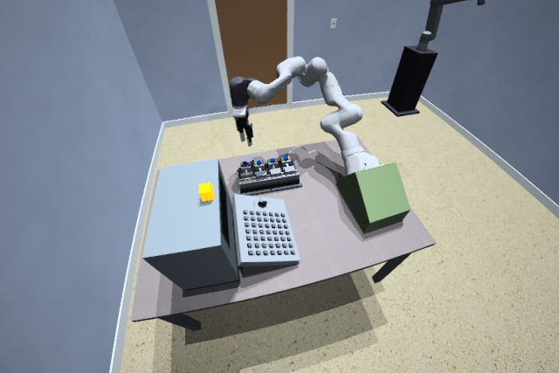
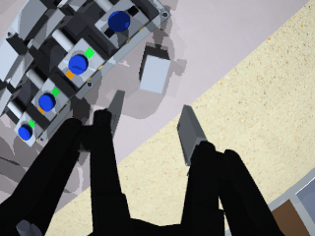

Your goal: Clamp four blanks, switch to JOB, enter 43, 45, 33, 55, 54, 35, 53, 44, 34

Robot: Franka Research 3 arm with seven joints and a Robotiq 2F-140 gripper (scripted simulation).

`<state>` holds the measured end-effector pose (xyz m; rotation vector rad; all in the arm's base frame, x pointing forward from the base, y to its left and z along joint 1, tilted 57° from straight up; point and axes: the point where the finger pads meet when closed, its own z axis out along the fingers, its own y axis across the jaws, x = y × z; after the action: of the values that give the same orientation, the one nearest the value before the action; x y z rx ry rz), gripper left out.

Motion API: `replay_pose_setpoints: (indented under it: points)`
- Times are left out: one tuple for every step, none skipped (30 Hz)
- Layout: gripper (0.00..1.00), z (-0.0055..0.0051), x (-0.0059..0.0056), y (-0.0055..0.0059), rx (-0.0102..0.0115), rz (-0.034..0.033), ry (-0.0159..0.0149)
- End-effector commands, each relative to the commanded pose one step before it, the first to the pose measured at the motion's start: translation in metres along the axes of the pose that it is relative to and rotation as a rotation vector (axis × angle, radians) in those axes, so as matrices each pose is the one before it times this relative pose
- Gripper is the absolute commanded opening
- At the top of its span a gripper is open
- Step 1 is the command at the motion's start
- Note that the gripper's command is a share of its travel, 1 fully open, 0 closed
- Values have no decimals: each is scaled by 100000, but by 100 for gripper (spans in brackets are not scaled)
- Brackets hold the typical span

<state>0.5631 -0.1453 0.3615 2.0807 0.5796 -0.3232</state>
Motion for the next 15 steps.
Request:
replay_pose_setpoints:
  points:
    - [40,1822,365,318,-410,646,1306]
    - [40,604,1,1,0,0,0]
    - [40,609,1,1,0,0,0]
    - [40,611,1,1,0,0,0]
    - [40,611,0,1,0,0,0]
    - [40,608,1,1,0,0,0]
    - [40,602,1,1,0,0,0]
    - [40,594,1,1,0,0,0]
    - [40,583,1,1,0,0,0]
    - [40,570,0,1,0,0,0]
    - [40,0,0,0,0,0,0]
    - [40,0,0,0,0,0,0]
    - [40,554,1,1,0,0,0]
    - [40,536,1,1,0,0,0]
    - [40,517,1,1,0,0,0]
